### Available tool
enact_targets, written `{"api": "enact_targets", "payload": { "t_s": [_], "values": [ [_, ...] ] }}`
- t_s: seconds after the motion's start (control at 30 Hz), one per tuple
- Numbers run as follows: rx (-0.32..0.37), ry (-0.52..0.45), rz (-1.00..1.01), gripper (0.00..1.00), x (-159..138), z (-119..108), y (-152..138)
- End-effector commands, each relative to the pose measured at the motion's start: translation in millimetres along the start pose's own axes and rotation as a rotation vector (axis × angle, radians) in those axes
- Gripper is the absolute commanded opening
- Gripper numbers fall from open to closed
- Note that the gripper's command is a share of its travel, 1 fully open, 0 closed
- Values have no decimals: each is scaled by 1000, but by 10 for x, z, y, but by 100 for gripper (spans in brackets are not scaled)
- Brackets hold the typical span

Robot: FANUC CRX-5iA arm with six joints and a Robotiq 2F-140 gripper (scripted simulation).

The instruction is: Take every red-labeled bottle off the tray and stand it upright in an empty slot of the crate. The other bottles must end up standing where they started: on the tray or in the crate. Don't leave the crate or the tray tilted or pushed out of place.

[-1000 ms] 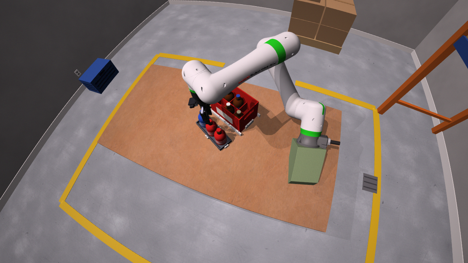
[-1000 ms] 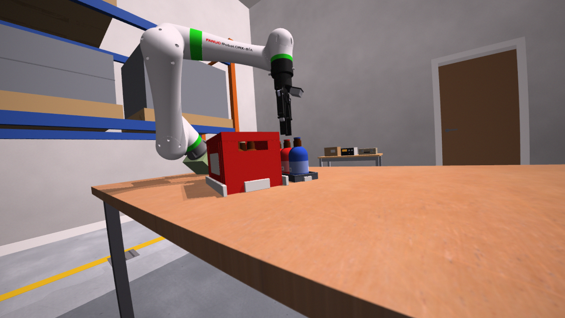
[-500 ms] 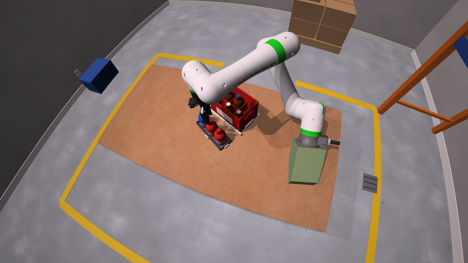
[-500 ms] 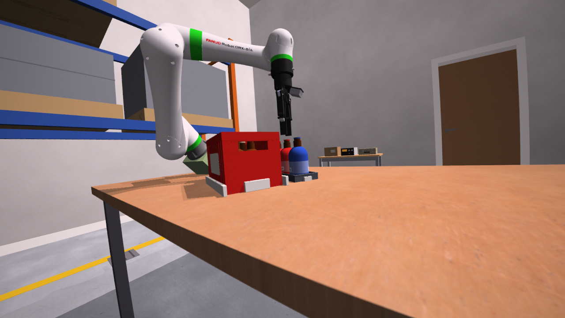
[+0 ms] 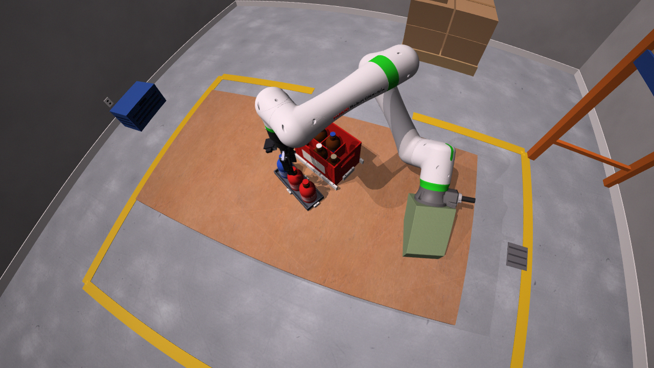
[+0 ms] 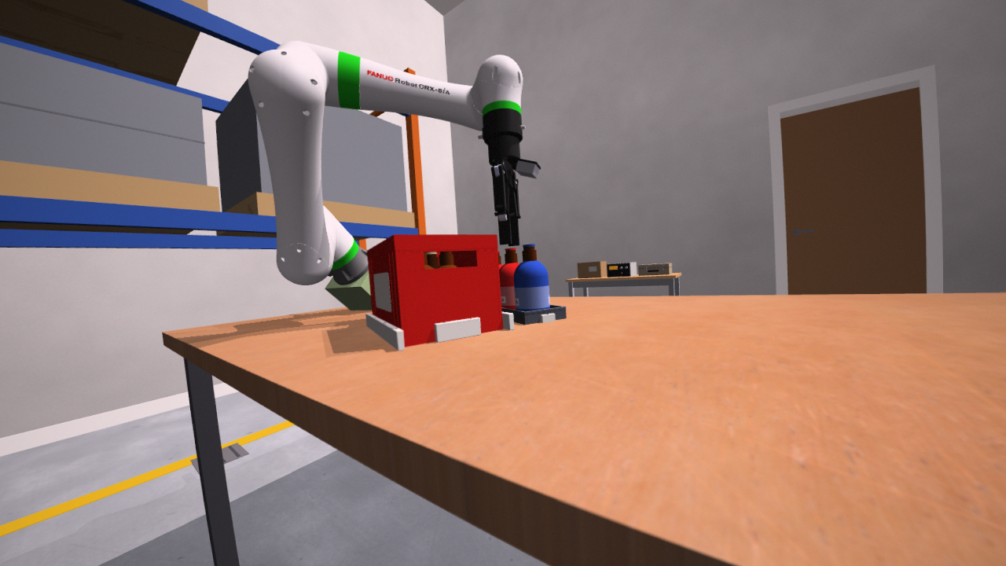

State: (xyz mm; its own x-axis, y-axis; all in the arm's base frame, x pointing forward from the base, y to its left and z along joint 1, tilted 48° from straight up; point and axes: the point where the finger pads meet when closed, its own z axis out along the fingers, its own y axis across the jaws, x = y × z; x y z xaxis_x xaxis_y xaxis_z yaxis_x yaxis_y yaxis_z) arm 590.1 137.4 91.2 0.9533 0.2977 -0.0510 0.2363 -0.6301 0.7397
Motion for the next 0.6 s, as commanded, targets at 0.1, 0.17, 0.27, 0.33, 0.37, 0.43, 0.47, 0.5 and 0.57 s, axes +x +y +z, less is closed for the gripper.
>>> {"api": "enact_targets", "payload": {
  "t_s": [0.1, 0.17, 0.27, 0.33, 0.37, 0.43, 0.47, 0.5, 0.57],
  "values": [
    [0, 2, 0, 44, 6, 68, 0],
    [0, 2, 0, 44, 6, 68, 0],
    [0, 2, 0, 44, 6, 114, 0],
    [0, 2, 0, 44, 6, 145, 0],
    [0, 2, 0, 44, 6, 160, 0],
    [0, 2, 0, 44, 6, 190, 0],
    [0, 2, 0, 44, 6, 205, 0],
    [0, 2, 0, 44, 6, 220, 0],
    [0, 2, 0, 44, 6, 247, 0]
  ]
}}
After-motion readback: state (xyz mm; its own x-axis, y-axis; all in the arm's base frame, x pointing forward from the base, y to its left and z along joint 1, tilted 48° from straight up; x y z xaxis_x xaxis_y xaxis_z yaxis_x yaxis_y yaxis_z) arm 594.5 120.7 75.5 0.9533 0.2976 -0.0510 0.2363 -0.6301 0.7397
